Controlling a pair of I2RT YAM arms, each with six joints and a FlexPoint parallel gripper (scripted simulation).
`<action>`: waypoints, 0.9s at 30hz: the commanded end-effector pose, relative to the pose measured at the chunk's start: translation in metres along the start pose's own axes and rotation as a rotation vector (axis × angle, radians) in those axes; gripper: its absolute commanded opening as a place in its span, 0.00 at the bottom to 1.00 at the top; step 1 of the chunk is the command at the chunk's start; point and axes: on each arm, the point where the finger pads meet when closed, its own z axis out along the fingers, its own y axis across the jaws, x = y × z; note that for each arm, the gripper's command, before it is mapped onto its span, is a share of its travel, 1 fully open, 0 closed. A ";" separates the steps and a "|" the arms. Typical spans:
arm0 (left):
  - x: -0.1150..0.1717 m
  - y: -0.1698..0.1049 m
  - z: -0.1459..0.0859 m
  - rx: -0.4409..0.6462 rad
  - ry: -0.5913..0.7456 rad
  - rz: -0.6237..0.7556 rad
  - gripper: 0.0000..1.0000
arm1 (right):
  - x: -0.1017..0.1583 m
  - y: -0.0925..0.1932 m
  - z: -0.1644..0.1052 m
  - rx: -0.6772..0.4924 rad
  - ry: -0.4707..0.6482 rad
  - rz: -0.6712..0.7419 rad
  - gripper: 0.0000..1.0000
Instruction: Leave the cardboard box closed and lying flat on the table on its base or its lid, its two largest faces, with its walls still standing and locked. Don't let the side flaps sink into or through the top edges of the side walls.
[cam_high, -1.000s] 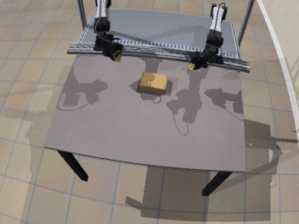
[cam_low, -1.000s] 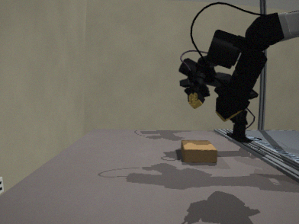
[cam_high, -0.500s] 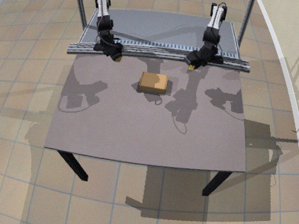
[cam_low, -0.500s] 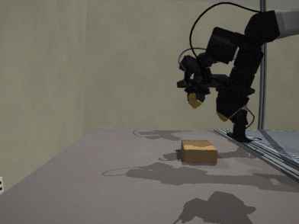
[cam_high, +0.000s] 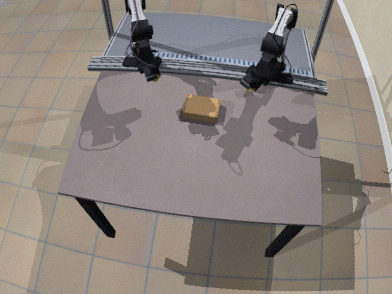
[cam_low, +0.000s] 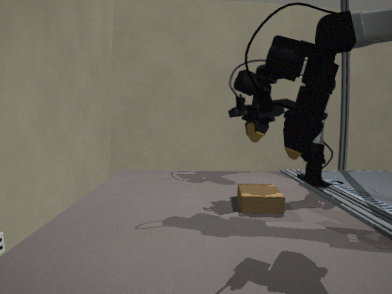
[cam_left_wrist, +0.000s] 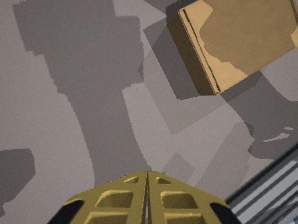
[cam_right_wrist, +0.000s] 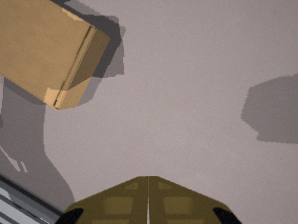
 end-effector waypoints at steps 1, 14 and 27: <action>-0.007 0.004 -0.005 -0.055 0.018 -0.081 0.00 | -0.001 -0.003 0.000 0.051 0.043 0.075 0.00; -0.006 0.004 -0.005 -0.141 0.097 -0.233 0.00 | -0.001 -0.003 0.001 0.136 0.135 0.220 0.00; -0.006 0.004 -0.004 -0.243 0.193 -0.412 0.00 | -0.001 -0.003 0.002 0.237 0.245 0.392 0.00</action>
